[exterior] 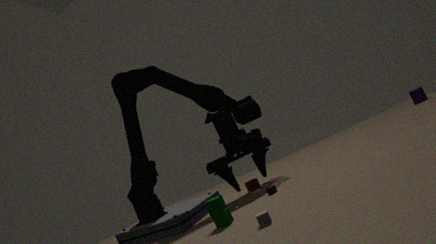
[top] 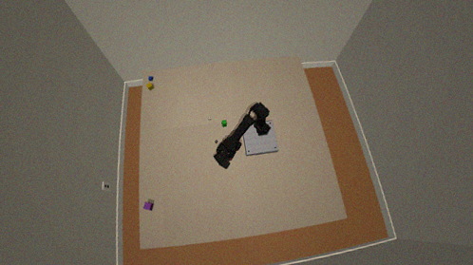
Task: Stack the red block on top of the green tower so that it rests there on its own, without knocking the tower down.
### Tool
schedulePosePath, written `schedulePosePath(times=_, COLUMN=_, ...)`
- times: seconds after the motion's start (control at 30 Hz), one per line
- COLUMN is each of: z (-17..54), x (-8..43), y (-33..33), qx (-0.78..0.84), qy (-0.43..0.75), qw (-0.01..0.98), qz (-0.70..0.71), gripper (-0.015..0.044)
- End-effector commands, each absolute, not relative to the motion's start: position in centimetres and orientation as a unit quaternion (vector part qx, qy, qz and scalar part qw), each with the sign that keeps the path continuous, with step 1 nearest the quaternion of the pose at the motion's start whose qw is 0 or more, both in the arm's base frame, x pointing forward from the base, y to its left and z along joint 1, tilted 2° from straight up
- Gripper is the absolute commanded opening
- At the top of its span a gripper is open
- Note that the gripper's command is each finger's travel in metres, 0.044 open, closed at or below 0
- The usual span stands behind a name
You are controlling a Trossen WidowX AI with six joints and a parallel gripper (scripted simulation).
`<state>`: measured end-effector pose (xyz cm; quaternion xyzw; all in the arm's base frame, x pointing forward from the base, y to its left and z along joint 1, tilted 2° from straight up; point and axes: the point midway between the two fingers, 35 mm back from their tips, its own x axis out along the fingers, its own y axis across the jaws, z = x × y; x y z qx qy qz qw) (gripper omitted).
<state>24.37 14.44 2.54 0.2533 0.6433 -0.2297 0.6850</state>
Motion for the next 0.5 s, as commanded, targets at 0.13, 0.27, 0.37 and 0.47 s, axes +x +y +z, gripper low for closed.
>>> schedulePosePath(times=0.13, z=1.62, x=24.26, y=14.43, qx=0.252, qy=0.646, qw=0.683, qz=-0.229, gripper=0.044)
schedulePosePath(times=0.27, z=1.62, x=24.26, y=14.43, qx=0.252, qy=0.646, qw=0.683, qz=-0.229, gripper=0.044)
schedulePosePath(times=0.37, z=1.62, x=24.26, y=14.43, qx=0.252, qy=0.646, qw=0.683, qz=-0.229, gripper=0.044)
schedulePosePath(times=0.47, z=1.62, x=24.26, y=14.43, qx=0.252, qy=0.646, qw=0.683, qz=-0.229, gripper=0.044)
